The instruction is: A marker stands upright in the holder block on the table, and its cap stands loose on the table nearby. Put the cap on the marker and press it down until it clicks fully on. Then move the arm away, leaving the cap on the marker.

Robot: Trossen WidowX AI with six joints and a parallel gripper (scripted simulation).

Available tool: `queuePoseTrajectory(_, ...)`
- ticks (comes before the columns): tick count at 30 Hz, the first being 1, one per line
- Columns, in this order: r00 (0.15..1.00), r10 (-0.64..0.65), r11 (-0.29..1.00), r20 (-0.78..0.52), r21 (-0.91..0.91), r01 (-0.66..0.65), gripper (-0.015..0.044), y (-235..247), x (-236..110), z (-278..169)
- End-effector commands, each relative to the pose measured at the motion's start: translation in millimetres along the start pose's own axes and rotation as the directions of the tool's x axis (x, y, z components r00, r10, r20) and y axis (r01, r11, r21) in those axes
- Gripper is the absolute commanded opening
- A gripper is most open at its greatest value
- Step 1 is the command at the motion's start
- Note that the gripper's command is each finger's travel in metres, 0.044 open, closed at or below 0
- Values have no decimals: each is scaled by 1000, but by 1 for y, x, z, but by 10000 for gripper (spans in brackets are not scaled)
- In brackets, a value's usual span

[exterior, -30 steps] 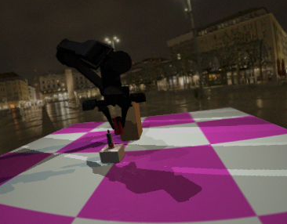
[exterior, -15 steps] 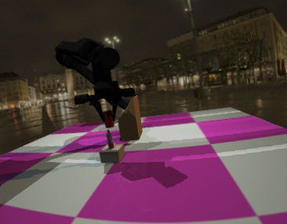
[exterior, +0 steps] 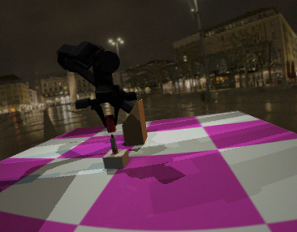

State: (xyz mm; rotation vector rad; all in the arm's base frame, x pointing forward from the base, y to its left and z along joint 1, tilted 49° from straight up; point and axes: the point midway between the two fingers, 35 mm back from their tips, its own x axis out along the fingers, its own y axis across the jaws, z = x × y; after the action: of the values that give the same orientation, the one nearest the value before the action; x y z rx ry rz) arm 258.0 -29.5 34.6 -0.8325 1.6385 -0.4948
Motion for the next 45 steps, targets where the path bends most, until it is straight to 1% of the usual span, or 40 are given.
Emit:
queuePoseTrajectory(1, 1000, -1, 1000, 5, 1, 1, 0, -1, 5, 0)
queuePoseTrajectory(30, 1000, -4, 1000, 4, 2, 4, 0, -2, 52, 0)
queuePoseTrajectory(42, 1000, -4, 1000, 4, 2, 4, 0, -2, 52, 0)
queuePoseTrajectory(45, 1000, 1, 1000, 4, 5, -1, 79, -2, 52, -1)
